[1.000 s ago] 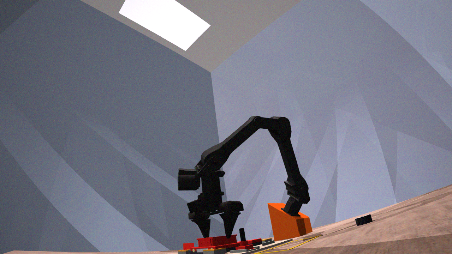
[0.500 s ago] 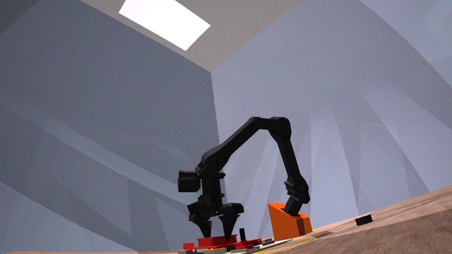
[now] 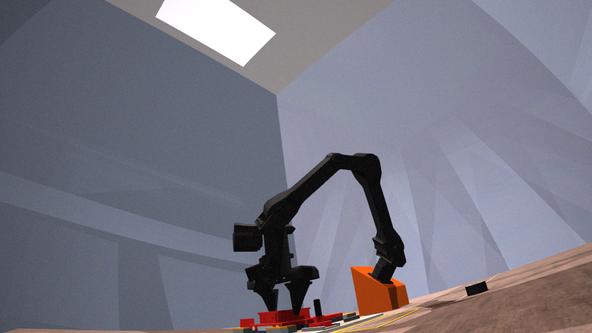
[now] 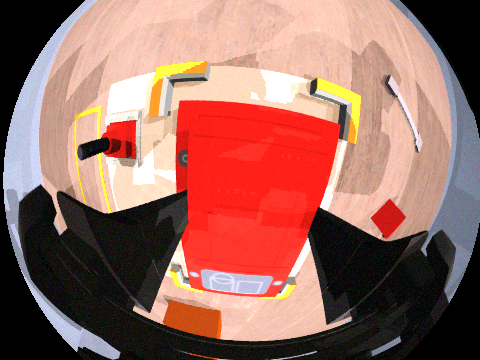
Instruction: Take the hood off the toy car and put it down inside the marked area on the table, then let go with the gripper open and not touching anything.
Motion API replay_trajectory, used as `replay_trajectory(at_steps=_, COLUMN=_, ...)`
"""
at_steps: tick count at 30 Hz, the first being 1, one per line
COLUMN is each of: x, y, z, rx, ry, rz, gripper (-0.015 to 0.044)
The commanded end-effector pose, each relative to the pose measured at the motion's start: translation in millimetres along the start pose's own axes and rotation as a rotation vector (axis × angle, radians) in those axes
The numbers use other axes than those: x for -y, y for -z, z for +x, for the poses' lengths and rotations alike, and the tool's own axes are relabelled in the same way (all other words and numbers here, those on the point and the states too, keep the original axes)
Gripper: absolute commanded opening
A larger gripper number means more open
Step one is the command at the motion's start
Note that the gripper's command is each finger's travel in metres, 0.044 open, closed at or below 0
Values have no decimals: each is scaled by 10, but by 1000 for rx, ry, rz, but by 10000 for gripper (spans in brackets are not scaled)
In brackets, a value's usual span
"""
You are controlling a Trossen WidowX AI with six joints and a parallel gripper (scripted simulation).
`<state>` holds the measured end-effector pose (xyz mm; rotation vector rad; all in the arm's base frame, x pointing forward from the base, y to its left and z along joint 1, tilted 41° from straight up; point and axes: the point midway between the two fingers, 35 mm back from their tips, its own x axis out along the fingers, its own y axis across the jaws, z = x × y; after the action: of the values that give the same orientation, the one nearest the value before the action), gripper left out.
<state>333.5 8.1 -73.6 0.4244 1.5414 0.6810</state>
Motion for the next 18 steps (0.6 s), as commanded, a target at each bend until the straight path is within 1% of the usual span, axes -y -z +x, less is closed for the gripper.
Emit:
replay_trajectory(at_steps=1, x=-2, y=0, z=-23, rx=-1, ry=1, rz=-3, gripper=91)
replay_trajectory(at_steps=4, x=-1, y=-1, z=-43, rx=-1, ry=1, rz=-3, gripper=12)
replay_trajectory(at_steps=5, x=-1, y=-1, z=-49, rx=-1, ry=1, rz=-2, gripper=0)
replay_trajectory(at_steps=18, x=2, y=-2, z=-134, rx=-1, ry=2, rz=-2, gripper=0)
